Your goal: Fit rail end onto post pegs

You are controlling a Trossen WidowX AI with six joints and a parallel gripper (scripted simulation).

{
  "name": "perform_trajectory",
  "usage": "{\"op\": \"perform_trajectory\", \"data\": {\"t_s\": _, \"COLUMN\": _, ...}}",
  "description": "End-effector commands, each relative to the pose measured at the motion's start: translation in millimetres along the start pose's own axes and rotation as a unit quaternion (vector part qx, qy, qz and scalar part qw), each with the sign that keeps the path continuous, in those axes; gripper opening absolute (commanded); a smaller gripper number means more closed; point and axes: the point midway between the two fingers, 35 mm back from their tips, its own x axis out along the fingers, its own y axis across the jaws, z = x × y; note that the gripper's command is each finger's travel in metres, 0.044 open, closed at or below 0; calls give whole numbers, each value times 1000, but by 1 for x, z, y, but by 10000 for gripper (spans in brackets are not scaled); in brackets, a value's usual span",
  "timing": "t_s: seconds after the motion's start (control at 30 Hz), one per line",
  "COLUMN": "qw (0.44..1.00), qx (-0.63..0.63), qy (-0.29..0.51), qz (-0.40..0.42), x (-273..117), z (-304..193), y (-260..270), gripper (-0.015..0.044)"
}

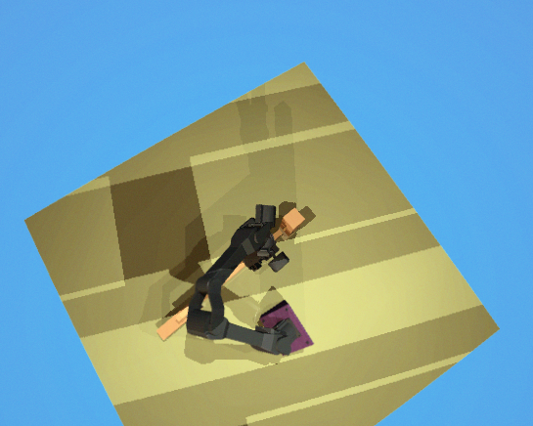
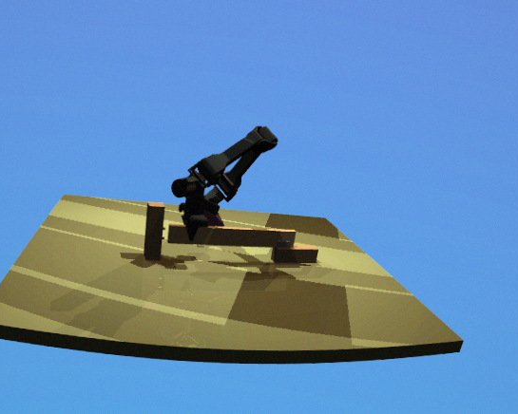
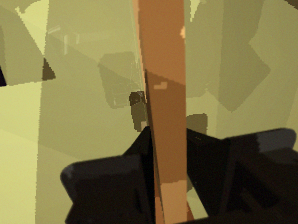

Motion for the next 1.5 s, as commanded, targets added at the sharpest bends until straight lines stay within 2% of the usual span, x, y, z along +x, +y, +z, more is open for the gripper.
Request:
{"op": "perform_trajectory", "data": {"t_s": 0.0, "qw": 1000, "qx": 0, "qy": 3, "qz": -1, "x": 0, "z": -3, "y": 0, "gripper": 0}}
{"op": "perform_trajectory", "data": {"t_s": 1.47, "qw": 1000, "qx": -1, "qy": 3, "qz": -1, "x": -2, "z": -16, "y": 0, "gripper": 0}}
